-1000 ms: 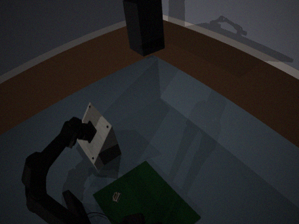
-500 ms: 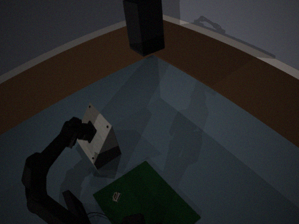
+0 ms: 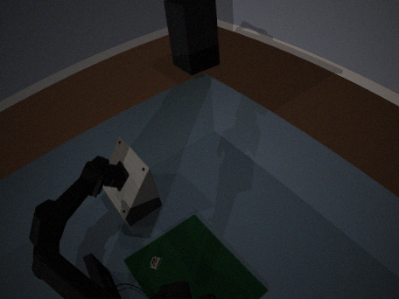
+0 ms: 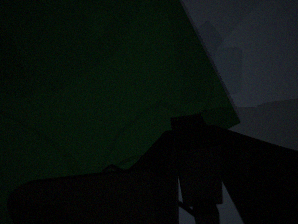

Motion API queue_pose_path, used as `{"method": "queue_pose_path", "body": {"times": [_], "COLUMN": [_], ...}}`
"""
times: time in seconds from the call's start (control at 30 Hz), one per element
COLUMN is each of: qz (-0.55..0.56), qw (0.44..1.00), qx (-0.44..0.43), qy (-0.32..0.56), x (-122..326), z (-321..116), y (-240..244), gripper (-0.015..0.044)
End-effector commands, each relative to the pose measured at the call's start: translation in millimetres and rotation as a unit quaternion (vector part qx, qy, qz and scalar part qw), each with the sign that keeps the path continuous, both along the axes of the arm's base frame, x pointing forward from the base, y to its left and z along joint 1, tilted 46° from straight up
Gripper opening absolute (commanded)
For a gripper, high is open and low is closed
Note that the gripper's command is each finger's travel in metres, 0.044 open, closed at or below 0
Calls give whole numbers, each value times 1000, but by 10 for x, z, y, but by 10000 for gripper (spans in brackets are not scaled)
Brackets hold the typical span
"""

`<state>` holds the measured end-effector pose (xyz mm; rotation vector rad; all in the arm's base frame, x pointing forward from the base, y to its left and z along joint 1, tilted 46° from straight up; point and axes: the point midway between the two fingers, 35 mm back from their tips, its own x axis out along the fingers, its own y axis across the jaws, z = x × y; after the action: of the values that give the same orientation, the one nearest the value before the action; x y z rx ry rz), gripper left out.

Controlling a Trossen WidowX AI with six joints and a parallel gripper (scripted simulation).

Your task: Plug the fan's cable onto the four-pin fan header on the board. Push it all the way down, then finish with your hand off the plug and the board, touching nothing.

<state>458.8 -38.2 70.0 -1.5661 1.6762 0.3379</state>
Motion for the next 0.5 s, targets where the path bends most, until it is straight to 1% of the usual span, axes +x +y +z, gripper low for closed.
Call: {"method": "queue_pose_path", "body": {"times": [0.0, 0.13, 0.47], "qz": [6, 14, 131], "qw": [1000, 1000, 983], "qx": [-2, -3, -16], "qy": [-4, 4, 126], "x": [-4, -33, -652], "z": [115, 103, 33], "y": [154, 161, 283], "gripper": [0, 0, 0]}}
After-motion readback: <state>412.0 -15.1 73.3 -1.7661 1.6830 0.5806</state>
